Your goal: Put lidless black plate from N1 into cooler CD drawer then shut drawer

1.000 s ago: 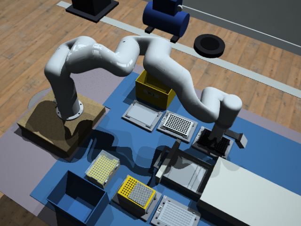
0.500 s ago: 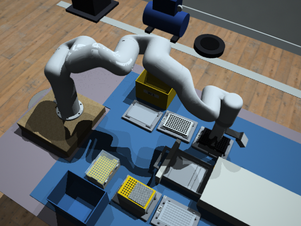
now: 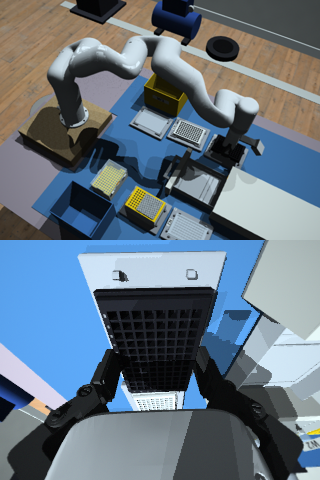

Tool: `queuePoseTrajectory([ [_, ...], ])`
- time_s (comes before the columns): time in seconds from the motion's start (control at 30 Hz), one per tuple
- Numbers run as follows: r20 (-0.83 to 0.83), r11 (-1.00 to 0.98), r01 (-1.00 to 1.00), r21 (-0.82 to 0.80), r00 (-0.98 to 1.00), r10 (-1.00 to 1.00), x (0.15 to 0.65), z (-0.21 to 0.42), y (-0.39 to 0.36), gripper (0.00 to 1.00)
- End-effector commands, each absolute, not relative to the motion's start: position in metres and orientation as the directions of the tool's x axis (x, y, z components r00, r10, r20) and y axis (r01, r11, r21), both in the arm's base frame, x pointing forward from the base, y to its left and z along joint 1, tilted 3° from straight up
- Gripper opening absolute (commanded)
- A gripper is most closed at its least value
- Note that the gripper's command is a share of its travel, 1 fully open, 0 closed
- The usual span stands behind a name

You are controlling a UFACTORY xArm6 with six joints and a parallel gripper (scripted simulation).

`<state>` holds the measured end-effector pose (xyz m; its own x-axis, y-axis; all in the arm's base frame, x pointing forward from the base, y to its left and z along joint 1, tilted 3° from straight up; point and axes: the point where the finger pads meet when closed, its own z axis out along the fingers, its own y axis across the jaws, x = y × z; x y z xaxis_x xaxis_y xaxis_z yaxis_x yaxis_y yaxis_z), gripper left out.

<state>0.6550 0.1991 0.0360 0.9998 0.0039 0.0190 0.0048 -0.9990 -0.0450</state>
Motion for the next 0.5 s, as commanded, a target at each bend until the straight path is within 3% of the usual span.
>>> queuePoseTrajectory([
  [0.0,0.025,-0.999,0.005,-0.047,1.000,0.004,0.657,0.045,0.199,0.00],
  [0.47,0.025,-0.999,0.005,-0.047,1.000,0.004,0.656,0.065,0.198,0.00],
])
